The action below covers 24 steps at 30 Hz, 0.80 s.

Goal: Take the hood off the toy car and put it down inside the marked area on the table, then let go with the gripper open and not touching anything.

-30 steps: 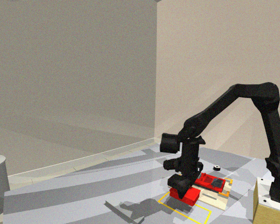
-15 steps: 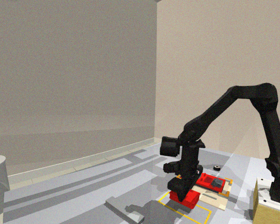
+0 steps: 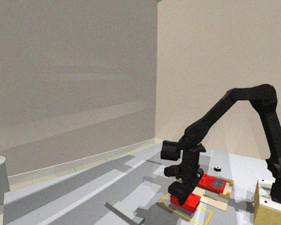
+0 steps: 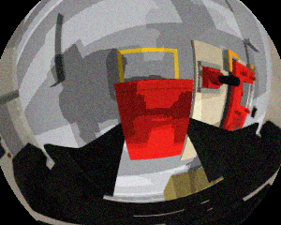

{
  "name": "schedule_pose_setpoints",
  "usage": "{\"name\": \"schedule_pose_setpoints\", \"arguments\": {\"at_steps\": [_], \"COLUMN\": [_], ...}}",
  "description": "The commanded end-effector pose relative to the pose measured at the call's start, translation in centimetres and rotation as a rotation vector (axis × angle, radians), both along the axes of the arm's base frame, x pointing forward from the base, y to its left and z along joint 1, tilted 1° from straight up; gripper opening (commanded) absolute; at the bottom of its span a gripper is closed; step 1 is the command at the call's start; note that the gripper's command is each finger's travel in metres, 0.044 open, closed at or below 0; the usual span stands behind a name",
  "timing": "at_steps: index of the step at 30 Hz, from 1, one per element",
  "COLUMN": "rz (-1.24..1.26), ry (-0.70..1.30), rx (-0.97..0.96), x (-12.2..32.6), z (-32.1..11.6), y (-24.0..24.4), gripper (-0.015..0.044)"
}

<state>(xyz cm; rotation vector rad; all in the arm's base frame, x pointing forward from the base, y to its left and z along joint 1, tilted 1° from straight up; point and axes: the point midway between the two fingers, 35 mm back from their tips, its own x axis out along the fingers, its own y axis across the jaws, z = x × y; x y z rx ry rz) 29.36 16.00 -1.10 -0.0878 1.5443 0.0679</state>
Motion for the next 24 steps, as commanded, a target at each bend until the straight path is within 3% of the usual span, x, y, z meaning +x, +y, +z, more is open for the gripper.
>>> {"name": "schedule_pose_setpoints", "arguments": {"at_steps": [1, 24], "rz": [-0.001, -0.001], "ry": [0.005, 0.005], "rx": [0.002, 0.002], "x": [-0.1, -0.1], "z": [-0.4, -1.4], "y": [0.0, 0.0], "gripper": [0.0000, 0.0000]}}
